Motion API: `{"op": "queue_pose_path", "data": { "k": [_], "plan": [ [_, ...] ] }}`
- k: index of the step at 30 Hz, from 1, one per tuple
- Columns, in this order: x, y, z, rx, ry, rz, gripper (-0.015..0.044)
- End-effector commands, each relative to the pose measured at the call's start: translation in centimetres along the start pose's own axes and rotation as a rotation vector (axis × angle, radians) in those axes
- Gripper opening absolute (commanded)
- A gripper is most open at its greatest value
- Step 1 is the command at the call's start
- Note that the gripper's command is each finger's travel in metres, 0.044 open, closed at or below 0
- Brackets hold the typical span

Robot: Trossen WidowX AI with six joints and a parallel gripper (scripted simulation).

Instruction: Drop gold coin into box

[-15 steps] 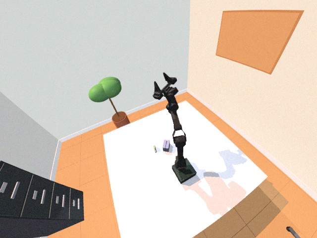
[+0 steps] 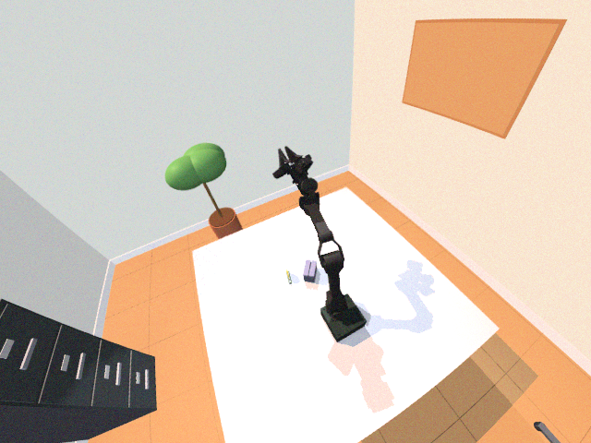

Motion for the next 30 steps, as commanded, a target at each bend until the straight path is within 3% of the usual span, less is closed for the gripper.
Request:
{"op": "queue_pose_path", "data": {
  "k": [1,9,17,30],
  "plan": [
    [-5.0,0.3,0.5,-0.078,0.209,-0.084,0.0161],
    [-14.4,2.5,3.7,-0.209,0.666,-0.219,0.0161],
    [-21.6,6.3,9.9,-0.301,1.152,-0.286,0.0161],
    [-25.6,13.4,23.1,-0.366,1.978,-0.219,0.0161]
  ]
}}
Point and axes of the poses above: the point midway between the two fingers, 35 mm back from their tips, its own z axis back along the fingers, its own y axis across the jaws, x = y × z, the point moved 8 cm from there along z, back along the fingers, and after that the axes turned 12 degrees about z, right-handed, at the moved point
